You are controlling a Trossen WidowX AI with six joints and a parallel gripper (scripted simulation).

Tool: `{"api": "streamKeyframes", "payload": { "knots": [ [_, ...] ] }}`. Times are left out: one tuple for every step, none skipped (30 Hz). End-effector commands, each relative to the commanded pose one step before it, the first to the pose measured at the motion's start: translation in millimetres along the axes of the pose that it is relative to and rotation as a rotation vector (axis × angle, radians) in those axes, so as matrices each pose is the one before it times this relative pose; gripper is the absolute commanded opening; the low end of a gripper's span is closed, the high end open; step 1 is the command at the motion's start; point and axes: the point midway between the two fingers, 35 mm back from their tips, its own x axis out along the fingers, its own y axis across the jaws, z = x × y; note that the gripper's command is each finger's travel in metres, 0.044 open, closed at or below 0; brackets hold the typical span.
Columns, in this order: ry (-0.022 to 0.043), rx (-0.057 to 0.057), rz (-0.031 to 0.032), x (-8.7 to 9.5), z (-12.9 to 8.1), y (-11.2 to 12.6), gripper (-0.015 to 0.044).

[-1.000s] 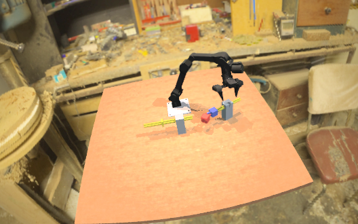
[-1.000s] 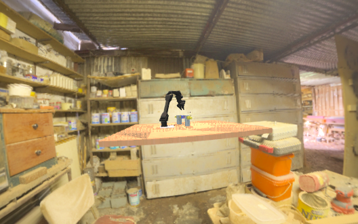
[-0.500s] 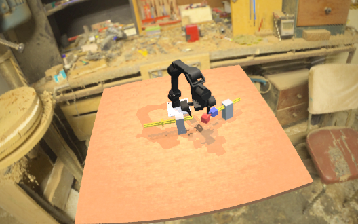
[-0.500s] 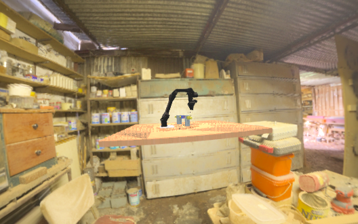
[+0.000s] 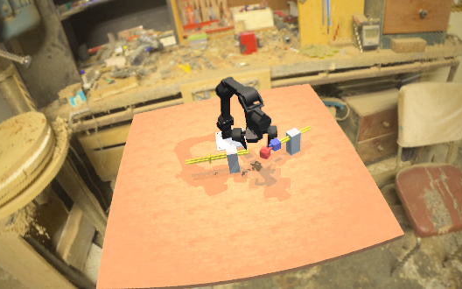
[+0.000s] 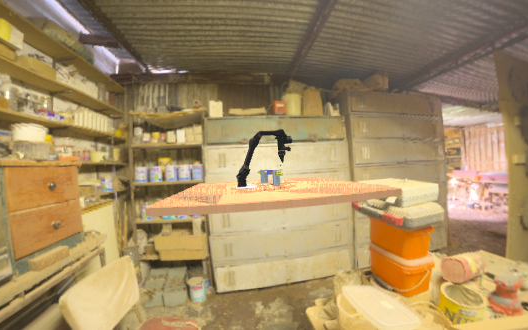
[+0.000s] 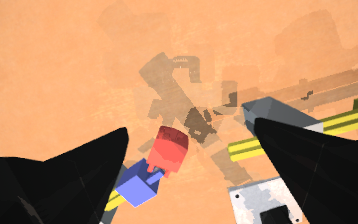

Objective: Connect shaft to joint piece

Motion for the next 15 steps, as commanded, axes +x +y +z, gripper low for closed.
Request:
{"api": "streamKeyframes", "payload": {
  "knots": [
    [0.00679, 0.1180, -0.01324, 3.77, 0.08, 0.32, 0.0440],
    [0.00040, 0.0285, -0.00211, 0.60, 0.08, 0.11, 0.0440],
    [0.00033, 0.0285, -0.00212, 0.60, 0.08, 0.12, 0.0440],
    [0.00029, 0.0285, -0.00211, 0.60, 0.07, 0.12, 0.0440],
    [0.00022, 0.0285, -0.00212, 0.60, 0.07, 0.12, 0.0440],
    [0.00016, 0.0285, -0.00213, 0.60, 0.06, 0.13, 0.0440],
    [0.00009, 0.0285, -0.00213, 0.59, 0.06, 0.13, 0.0440],
    [0.00003, 0.0285, -0.00214, 0.59, 0.06, 0.13, 0.0440],
    [-0.00004, 0.0285, -0.00214, 0.59, 0.05, 0.13, 0.0440],
    [-0.00010, 0.0285, -0.00214, 0.59, 0.05, 0.13, 0.0440],
    [-0.00016, 0.0285, -0.00213, 0.59, 0.04, 0.13, 0.0440],
    [-0.00018, 0.0231, -0.00172, 0.48, 0.03, 0.11, 0.0440],
    [-0.00013, 0.0139, -0.00103, 0.29, 0.02, 0.07, 0.0440],
    [-0.00005, 0.0046, -0.00034, 0.10, 0.01, 0.02, 0.0440],
    [0.00000, 0.0000, 0.00000, 0.00, 0.00, 0.00, 0.0440]
  ]
}}
